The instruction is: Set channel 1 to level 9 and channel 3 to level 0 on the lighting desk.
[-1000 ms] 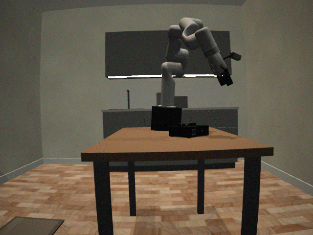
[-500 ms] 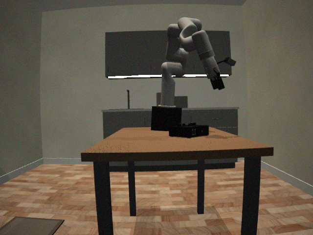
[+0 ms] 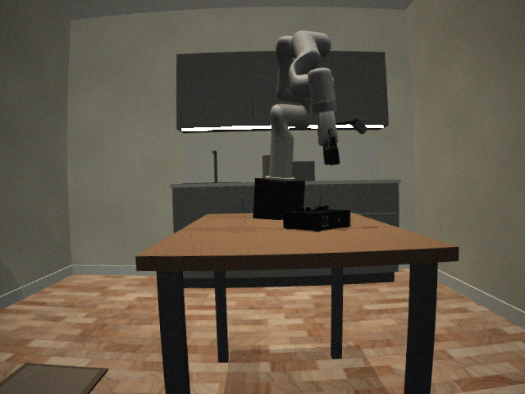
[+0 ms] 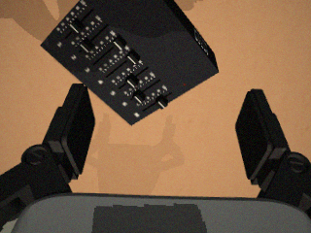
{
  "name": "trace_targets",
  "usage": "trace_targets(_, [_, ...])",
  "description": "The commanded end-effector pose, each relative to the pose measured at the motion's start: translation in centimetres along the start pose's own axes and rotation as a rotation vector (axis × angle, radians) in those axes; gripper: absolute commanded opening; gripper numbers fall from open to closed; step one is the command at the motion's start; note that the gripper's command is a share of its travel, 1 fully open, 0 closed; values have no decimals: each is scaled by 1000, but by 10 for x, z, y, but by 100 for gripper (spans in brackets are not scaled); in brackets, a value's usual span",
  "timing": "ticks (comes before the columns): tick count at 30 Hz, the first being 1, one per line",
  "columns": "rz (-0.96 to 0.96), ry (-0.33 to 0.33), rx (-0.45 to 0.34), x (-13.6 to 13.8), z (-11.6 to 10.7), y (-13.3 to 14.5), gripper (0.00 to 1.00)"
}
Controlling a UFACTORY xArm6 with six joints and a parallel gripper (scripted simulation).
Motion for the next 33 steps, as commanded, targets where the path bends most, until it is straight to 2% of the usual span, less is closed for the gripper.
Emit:
trace_targets(1, [-4, 37, -83, -36, 7, 22, 100])
trace_targets(6, [-15, 43, -116, -57, 12, 32, 100])
trace_targets(22, [-13, 44, -115, -57, 12, 32, 100])
trace_targets(26, [34, 60, -96, -61, 7, 34, 100])
trace_targets(29, [253, 134, -5, -78, -14, 45, 100])
trace_targets(32, [386, 175, 46, -101, -39, 61, 100])
trace_targets(33, [435, 191, 66, -102, -38, 62, 100])
Point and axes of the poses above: the point where the finger pads meet when closed, its own z axis out along the fingers, its own x axis across the jaws, y = z × x, the point moved 4 cm from there along -z, back along the fingers, and after that the axes turned 8 degrees about -z, right-handed, at the moved point
